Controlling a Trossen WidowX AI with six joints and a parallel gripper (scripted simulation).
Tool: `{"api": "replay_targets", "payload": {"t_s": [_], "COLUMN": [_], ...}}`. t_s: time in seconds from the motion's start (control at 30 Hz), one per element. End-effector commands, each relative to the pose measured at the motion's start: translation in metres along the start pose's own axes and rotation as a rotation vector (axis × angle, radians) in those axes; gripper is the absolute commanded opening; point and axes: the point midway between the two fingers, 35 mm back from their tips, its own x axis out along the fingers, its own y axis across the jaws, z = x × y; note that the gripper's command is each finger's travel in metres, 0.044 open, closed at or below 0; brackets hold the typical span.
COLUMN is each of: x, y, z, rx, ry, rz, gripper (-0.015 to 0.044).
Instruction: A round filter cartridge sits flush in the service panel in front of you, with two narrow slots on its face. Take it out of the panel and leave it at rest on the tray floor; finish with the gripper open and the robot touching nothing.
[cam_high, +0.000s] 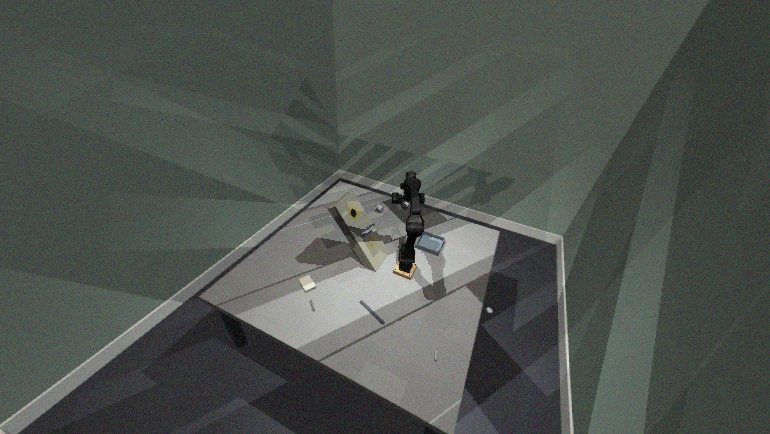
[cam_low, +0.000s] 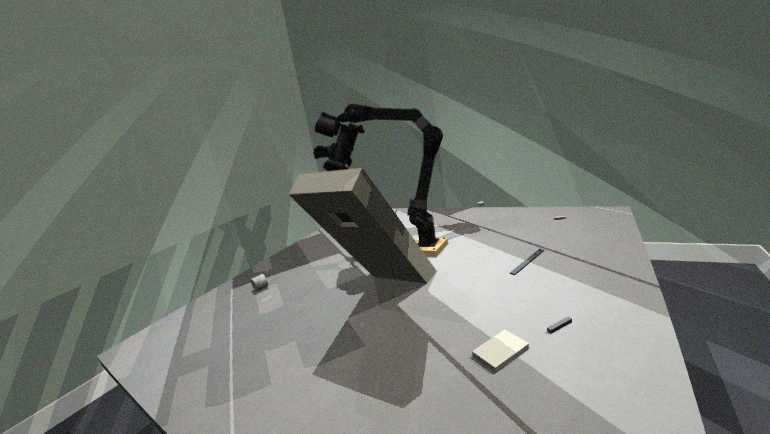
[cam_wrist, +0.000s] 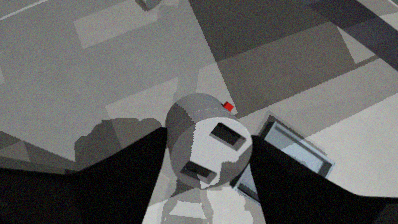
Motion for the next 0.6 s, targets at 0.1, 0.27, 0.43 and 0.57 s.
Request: {"api": "replay_targets", "payload": {"t_s": [0.1, 0.27, 0.43, 0.57], "x": [0.003, 0.014, 0.03, 0.041], "y": [-0.01, -0.027, -0.051, -0.07], "z": [-0.002, -0.007, -0.017, -0.027], "rx": [0.05, 0.102, 0.176, 0.235], "ry": [-0.005, -0.005, -0.006, -0.006], "rz": [-0.031, -0.063, -0.108, -0.145], "gripper": [0.0, 0.0, 0.0, 0.0]}}
